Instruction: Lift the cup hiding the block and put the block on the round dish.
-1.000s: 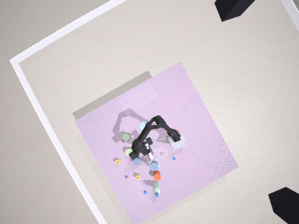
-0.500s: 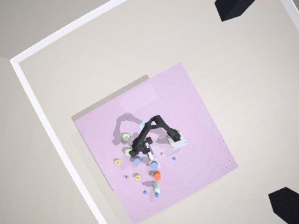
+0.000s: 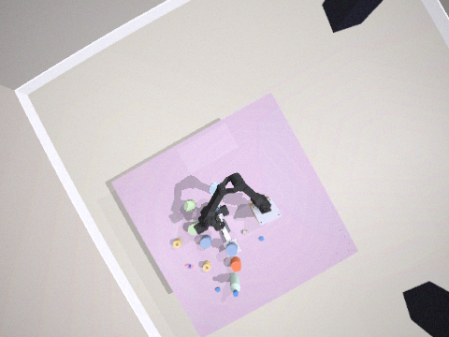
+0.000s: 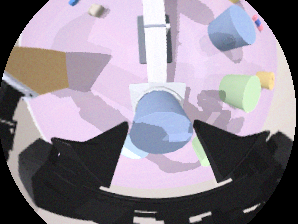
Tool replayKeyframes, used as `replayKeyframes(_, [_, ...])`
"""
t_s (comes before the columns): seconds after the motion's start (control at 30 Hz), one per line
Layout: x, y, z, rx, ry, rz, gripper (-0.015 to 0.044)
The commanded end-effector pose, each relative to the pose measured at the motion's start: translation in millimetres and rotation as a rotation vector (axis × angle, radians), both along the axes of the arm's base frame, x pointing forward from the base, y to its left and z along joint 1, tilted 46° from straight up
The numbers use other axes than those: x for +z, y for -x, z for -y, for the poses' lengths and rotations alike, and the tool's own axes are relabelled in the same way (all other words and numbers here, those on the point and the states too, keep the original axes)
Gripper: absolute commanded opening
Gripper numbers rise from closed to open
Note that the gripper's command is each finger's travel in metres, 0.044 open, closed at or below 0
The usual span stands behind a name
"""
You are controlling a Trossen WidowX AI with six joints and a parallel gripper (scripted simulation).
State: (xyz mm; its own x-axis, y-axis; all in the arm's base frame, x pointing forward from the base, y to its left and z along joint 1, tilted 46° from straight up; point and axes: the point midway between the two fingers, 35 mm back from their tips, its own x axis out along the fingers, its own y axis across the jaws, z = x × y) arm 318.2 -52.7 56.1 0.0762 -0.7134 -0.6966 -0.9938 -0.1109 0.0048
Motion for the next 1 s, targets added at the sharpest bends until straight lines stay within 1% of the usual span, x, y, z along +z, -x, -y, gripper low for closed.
replayKeyframes(0.0, [-5,0,5,0.005,0.005,-0.005,0.044])
replayKeyframes(0.4, [-16,0,18,0.004,0.008,-0.004,0.044])
replayKeyframes(0.53, [-16,0,18,0.004,0.008,-0.004,0.0335])
replayKeyframes(0.73, [-16,0,18,0.004,0.008,-0.004,0.0295])
replayKeyframes(0.97, [-13,0,14,0.005,0.006,-0.004,0.0111])
